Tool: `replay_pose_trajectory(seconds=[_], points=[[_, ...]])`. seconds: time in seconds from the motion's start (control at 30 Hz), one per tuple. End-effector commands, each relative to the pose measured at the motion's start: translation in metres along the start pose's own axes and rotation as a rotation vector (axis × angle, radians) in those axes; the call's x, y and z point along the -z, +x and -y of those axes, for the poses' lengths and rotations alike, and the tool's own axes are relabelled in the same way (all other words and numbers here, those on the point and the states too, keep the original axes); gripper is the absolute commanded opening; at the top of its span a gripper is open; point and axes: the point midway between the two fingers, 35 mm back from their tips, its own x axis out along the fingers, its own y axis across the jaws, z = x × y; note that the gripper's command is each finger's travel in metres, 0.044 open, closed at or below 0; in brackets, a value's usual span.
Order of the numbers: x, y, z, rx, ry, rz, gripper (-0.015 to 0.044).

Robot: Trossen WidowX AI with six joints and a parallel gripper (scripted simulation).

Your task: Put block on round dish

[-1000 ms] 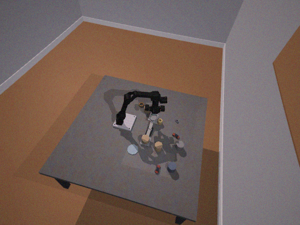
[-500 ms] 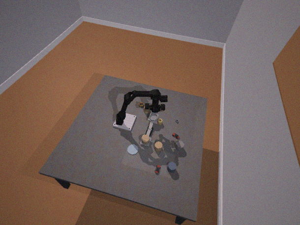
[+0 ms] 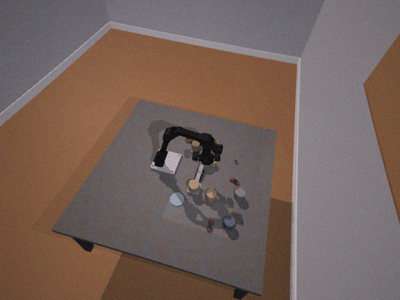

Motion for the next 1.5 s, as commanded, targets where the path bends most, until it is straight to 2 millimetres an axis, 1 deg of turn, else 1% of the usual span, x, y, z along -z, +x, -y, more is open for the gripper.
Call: replay_pose_trajectory(seconds=[0.0, 0.23, 0.4, 0.57, 0.83, 1.07, 1.13, 1.3, 1.47], points=[[-0.035, 0.008, 0.010, -0.008, -0.005, 0.008, 0.0000], [-0.090, 0.021, 0.035, -0.005, -0.013, 0.034, 0.0000], [-0.126, 0.028, 0.061, -0.002, 0.013, 0.032, 0.0000], [-0.157, 0.036, 0.090, 0.004, 0.028, 0.030, 0.0000], [-0.187, 0.048, 0.136, 0.018, -0.010, 0.021, 0.0000], [-0.213, 0.061, 0.185, 0.053, -0.007, 0.011, 0.0000], [-0.215, 0.062, 0.190, 0.056, -0.006, 0.010, 0.0000], [-0.215, 0.063, 0.190, 0.056, -0.006, 0.010, 0.0000], [-0.216, 0.078, 0.190, 0.056, -0.006, 0.010, 0.0000]])
